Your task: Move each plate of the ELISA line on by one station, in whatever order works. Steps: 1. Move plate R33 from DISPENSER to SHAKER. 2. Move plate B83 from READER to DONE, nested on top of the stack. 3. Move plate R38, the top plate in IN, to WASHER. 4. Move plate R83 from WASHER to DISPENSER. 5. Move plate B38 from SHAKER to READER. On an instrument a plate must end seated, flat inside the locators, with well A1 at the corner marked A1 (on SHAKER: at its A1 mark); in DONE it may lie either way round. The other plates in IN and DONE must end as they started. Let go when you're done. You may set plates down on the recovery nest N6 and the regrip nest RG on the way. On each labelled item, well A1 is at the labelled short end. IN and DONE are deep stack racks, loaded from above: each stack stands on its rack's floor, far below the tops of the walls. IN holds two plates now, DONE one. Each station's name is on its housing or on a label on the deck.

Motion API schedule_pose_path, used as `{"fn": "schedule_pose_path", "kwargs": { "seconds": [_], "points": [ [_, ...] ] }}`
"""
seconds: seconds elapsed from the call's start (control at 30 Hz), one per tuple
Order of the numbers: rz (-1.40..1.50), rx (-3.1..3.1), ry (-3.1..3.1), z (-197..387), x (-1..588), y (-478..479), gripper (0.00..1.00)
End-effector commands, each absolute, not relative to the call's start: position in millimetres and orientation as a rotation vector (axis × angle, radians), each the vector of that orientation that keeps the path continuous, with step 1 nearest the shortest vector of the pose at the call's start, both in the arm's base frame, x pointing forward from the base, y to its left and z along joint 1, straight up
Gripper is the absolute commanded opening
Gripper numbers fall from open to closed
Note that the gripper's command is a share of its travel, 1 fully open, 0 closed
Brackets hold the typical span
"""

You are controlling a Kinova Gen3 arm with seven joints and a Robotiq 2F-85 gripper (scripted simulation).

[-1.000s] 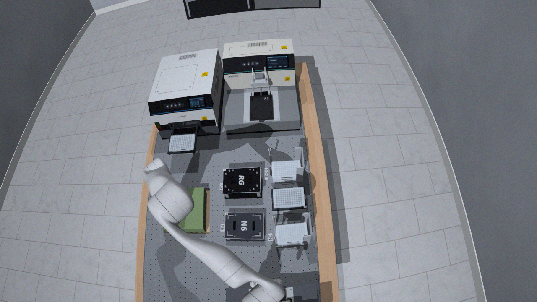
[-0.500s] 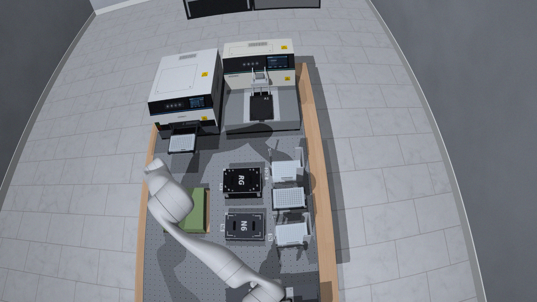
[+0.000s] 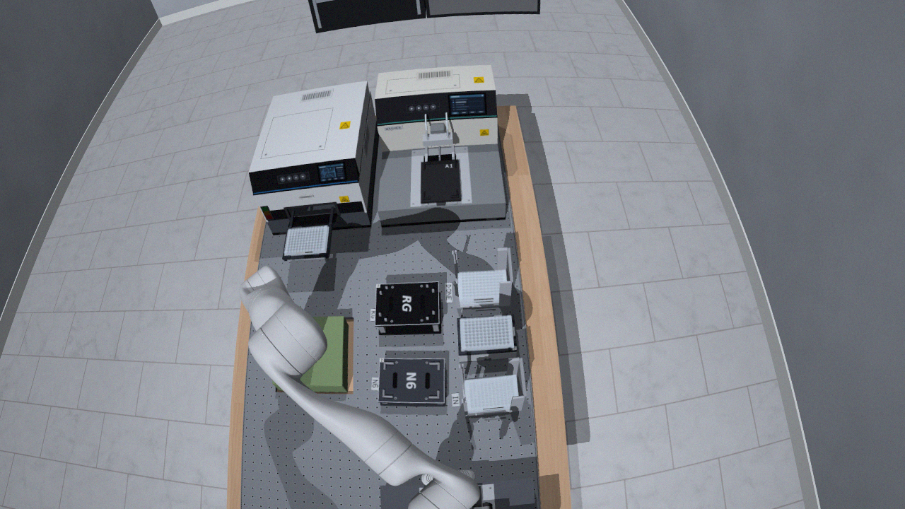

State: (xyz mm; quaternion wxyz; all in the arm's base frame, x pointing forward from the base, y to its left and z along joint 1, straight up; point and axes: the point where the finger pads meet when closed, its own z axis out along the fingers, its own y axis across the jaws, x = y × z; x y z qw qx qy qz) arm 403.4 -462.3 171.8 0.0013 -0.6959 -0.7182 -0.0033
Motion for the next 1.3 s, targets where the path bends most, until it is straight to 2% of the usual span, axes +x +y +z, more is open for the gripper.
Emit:
{"fn": "schedule_pose_path", "kwargs": {
  "seconds": [0.0, 0.9, 1.27],
  "points": [
    [-0.011, -2.185, -2.259, 174, 403, -463, 1.0],
    [-0.011, -2.185, -2.259, 174, 403, -463, 1.0],
    [-0.004, -1.898, -2.513, 176, 406, -432, 1.0]
  ]
}}
